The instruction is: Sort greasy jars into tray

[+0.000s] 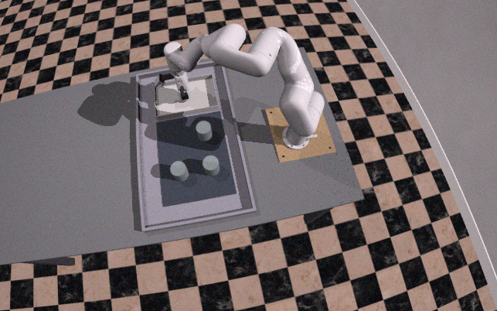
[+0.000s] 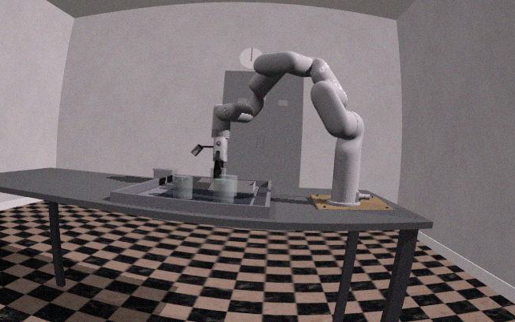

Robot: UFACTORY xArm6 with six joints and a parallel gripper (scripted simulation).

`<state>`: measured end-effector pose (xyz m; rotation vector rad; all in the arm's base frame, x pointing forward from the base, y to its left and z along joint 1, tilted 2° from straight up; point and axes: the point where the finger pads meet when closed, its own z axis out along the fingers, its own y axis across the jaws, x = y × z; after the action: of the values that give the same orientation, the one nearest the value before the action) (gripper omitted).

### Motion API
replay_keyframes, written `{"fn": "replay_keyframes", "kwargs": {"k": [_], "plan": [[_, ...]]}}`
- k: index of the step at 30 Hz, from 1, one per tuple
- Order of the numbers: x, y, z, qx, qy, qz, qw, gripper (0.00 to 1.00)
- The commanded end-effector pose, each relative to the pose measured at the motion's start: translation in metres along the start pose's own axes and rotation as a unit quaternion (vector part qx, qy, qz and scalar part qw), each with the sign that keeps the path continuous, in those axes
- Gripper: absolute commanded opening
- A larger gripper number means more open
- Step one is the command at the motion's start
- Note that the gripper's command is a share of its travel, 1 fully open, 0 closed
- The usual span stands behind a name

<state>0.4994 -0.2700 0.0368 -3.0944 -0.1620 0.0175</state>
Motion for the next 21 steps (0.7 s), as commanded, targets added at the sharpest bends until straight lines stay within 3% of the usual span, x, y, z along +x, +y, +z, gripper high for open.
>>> {"fn": "replay_keyframes", "kwargs": {"k": [1,9,10,21], "plan": [[0.0017,0.0011,0.0021,-0.002,0.003,0.000,1.000,0.00],[0.0017,0.0011,0.0048,-0.002,0.003,0.000,1.000,0.00],[0.0017,0.0011,0.0048,-0.002,0.003,0.000,1.000,1.00],[0.0017,0.0011,0.0048,-0.002,0.003,0.000,1.000,1.00]]}}
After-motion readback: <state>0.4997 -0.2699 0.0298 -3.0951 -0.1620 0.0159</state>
